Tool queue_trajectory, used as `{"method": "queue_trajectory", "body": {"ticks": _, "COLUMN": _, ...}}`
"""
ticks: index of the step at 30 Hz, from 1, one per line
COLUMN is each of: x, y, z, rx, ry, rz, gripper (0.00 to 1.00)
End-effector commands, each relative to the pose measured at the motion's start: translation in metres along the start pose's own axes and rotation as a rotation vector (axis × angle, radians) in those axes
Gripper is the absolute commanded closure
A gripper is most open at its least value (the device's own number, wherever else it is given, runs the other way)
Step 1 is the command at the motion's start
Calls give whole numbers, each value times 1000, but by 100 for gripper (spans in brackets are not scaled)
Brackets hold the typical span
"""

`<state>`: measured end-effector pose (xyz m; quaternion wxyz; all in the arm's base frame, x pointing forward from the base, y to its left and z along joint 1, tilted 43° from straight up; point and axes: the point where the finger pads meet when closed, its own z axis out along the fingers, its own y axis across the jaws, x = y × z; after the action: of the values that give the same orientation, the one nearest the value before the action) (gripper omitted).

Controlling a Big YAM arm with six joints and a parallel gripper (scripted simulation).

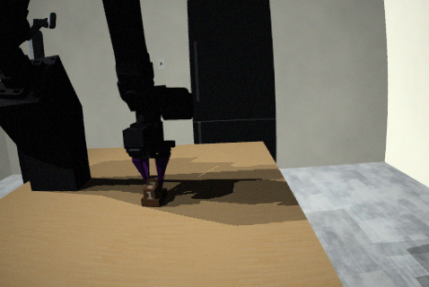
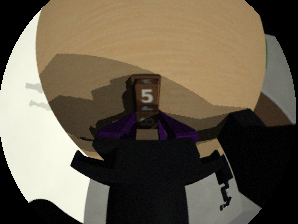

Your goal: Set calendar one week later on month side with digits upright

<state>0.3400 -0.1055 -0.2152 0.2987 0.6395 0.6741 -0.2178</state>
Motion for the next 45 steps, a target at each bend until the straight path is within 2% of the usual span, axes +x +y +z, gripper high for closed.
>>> {"method": "queue_trajectory", "body": {"ticks": 1, "x": 0, "y": 6, "z": 2, "rx": -13, "ry": -1, "rz": 2, "gripper": 75}}
{"method": "queue_trajectory", "body": {"ticks": 45, "x": 4, "y": 4, "z": -1, "rx": -8, "ry": 0, "rz": 1, "gripper": 75}}
